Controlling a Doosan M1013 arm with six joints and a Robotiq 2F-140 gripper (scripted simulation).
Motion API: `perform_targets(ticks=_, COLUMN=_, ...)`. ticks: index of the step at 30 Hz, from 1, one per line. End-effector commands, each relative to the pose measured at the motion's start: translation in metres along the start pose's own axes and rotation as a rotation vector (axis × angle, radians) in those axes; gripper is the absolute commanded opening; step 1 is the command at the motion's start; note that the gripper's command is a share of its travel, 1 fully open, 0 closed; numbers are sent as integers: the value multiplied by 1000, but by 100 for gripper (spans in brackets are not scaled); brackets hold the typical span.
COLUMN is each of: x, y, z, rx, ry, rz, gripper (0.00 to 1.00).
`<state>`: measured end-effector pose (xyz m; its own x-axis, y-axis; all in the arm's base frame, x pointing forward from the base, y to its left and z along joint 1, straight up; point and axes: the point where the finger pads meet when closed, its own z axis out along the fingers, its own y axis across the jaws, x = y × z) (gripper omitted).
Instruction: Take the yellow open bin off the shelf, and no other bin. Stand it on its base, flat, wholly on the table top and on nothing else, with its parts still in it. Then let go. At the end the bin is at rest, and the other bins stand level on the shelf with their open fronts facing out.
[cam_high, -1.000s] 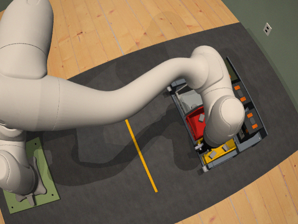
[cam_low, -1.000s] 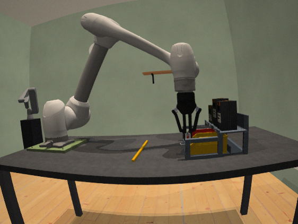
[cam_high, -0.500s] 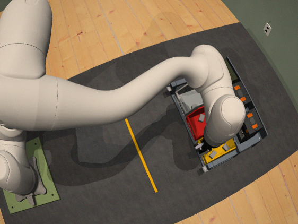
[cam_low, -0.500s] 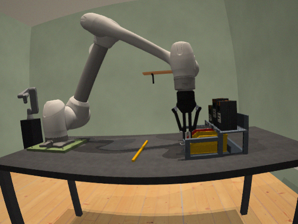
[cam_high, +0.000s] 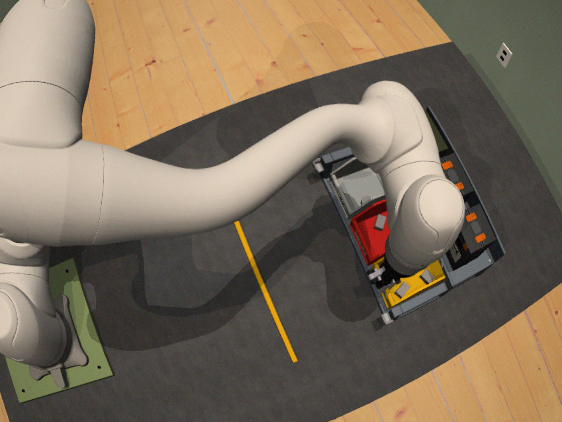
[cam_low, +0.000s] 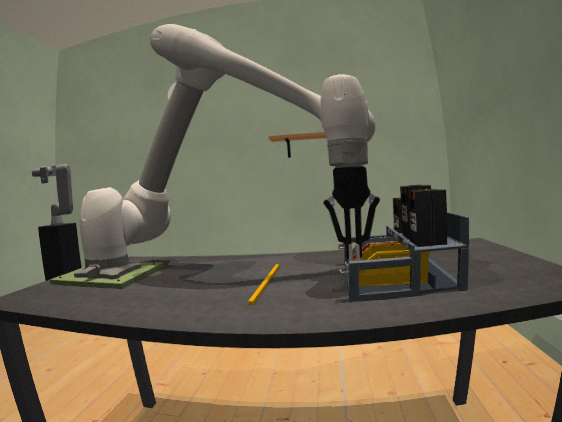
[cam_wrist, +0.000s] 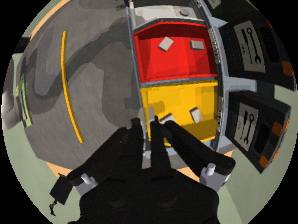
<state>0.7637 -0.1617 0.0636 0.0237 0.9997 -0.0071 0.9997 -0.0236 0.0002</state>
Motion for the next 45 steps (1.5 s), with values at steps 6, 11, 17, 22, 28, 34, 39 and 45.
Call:
perform_targets(ticks=6, x=0, y=1, z=-1, rx=-1, ry=0, rz=0, gripper=0)
perform_targets(ticks=11, x=0, y=1, z=-1, rx=-1, ry=0, rz=0, gripper=0)
perform_targets(ticks=17, x=0, y=0, z=0, rx=0, ry=0, rz=0, gripper=0)
perform_targets(ticks=22, x=0, y=1, z=0, rx=-1, ry=0, rz=0, gripper=0)
perform_targets(ticks=28, x=0, y=1, z=0, rx=-1, ry=0, rz=0, gripper=0)
perform_targets(ticks=34, x=0, y=-6, z=1, rx=-1, ry=0, rz=0, gripper=0)
perform_targets(ticks=39, x=0, y=-30, z=1, rx=-1, ry=0, rz=0, gripper=0)
perform_targets(ticks=45, x=0, y=-30, z=1, rx=-1, ry=0, rz=0, gripper=0)
